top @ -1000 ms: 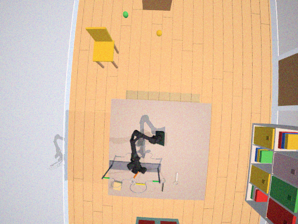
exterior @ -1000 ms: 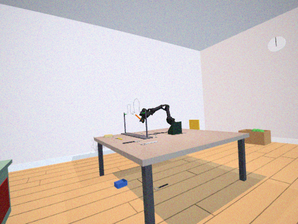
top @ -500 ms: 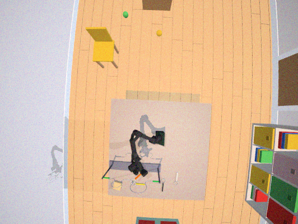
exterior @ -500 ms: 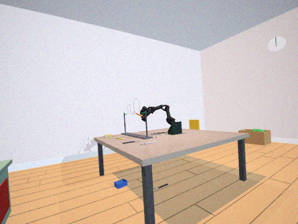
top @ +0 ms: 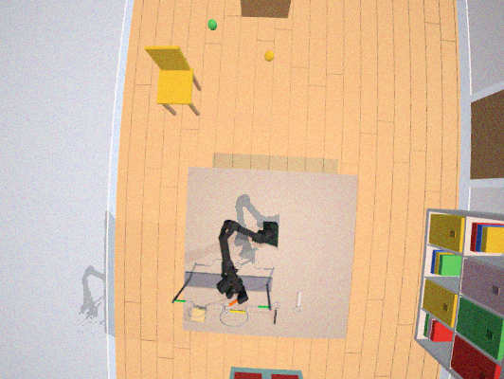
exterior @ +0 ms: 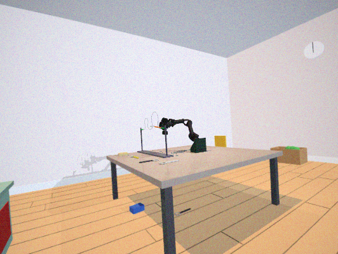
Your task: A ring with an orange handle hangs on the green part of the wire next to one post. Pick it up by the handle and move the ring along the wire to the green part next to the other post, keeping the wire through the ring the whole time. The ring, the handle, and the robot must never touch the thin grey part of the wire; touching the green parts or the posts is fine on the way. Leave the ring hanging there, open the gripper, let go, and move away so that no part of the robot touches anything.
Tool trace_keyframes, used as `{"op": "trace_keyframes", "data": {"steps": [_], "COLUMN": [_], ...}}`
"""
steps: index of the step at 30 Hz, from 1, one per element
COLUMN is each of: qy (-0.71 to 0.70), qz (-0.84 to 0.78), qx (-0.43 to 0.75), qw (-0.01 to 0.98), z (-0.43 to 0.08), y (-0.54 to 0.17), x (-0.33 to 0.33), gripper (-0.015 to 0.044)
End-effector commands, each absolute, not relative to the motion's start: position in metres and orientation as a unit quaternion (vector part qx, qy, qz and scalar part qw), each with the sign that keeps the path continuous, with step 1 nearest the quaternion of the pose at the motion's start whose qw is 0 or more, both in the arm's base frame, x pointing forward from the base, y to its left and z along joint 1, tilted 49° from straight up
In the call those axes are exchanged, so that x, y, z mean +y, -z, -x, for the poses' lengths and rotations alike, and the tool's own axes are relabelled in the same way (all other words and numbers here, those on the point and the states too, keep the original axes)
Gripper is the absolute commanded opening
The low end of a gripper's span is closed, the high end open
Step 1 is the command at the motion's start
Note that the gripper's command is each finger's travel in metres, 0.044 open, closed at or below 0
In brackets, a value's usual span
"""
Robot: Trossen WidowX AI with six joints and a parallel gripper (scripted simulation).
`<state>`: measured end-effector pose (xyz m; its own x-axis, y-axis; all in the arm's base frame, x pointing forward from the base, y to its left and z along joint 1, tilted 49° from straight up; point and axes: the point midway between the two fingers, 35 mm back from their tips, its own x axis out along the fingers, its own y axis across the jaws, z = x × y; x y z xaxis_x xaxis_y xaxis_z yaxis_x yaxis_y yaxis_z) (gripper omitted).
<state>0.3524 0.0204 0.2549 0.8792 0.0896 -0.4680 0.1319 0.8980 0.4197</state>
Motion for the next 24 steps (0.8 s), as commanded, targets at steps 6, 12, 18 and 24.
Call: {"op": "trace_keyframes", "data": {"steps": [6,12,18,24], "qy": [-0.019,-0.034,-0.046,-0.055], "qz": [-0.317,-0.368,-0.408,-0.440], "qx": [0.242,0.239,0.237,0.234], "qw": [0.917,0.898,0.880,0.865], "z": [-0.353,-0.353,-0.353,-0.353], "y": [-0.274,-0.285,-0.296,-0.306], "x": [0.046,0.058,0.067,0.074], "gripper": [-0.0150,-0.0150,-0.0150,-0.0150]}}
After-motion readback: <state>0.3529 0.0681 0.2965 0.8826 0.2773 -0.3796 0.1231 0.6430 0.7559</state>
